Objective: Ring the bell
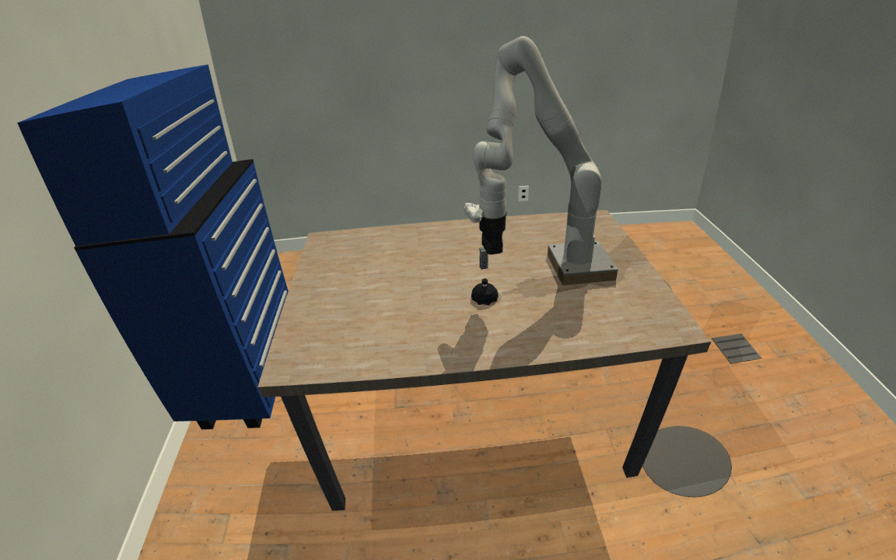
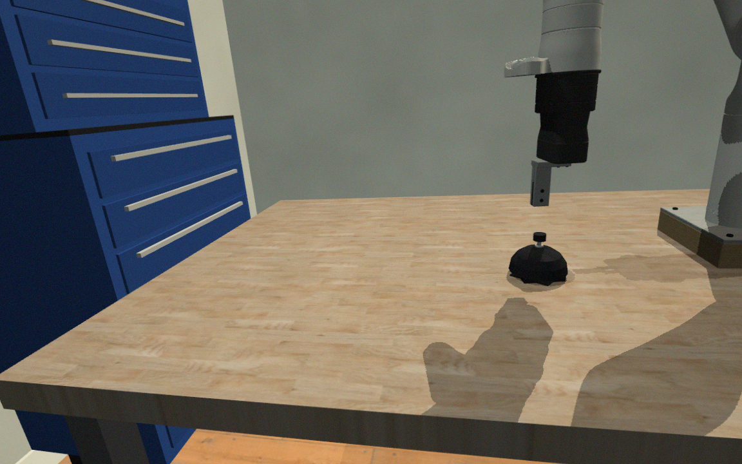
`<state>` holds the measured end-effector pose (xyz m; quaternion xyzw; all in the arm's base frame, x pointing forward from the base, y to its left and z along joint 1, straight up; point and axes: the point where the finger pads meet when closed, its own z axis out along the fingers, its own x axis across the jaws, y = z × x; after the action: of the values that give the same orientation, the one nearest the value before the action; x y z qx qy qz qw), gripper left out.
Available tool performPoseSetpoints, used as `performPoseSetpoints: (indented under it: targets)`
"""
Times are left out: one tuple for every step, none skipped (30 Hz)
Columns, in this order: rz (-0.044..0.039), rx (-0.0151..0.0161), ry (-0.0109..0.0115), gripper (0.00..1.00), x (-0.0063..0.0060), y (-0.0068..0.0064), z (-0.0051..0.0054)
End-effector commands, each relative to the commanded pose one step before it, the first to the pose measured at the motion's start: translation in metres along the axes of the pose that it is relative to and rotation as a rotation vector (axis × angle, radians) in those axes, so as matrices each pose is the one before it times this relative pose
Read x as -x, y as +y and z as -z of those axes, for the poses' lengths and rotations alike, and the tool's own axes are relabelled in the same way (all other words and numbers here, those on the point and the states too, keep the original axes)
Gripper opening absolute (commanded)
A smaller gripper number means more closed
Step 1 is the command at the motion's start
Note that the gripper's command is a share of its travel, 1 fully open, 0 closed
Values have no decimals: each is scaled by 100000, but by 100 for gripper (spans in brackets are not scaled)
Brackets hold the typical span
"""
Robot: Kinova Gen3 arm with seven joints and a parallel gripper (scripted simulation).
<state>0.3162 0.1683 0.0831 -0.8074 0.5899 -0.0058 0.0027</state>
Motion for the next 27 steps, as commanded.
performPoseSetpoints:
  targets:
    - [784, 906, -254, 17, 307, 279, -714]
    - [-1, -1, 1, 17, 0, -7, -192]
    - [0, 0, 0, 17, 0, 0, 0]
    - [0, 0, 0, 17, 0, 0, 0]
    - [2, 2, -1, 17, 1, -5, -190]
    - [-2, -2, 1, 17, 0, -7, -185]
    - [0, 0, 0, 17, 1, -6, -182]
    - [1, 1, -1, 17, 1, -5, -177]
    - [-2, -2, 1, 17, 0, -7, -171]
    - [1, 1, 0, 17, 1, -5, -165]
    - [1, 1, 0, 17, 1, -5, -158]
    - [-1, -1, 1, 17, 0, -6, -150]
    - [0, 0, 0, 17, 1, -5, -143]
    - [2, 2, -1, 17, 1, -3, -135]
    - [-2, -2, 1, 17, 0, -6, -125]
    - [-1, -1, 0, 17, 0, -4, -117]
    - [1, 1, 0, 17, 1, -3, -108]
    - [1, 2, -1, 17, 1, -2, -99]
    - [-1, -1, 0, 17, 0, -3, -88]
    - [0, 0, 0, 17, 0, 0, 0]
    - [0, 0, 0, 17, 0, 0, 0]
    - [-1, -1, 0, 17, 0, -3, -79]
    - [0, 0, 0, 17, 0, -3, -70]
    - [0, 0, 0, 17, 0, -2, -60]
    - [0, 0, 0, 17, 0, -2, -52]
    - [0, 0, 0, 17, 0, -1, -43]
    - [0, 0, 0, 17, 0, -1, -35]
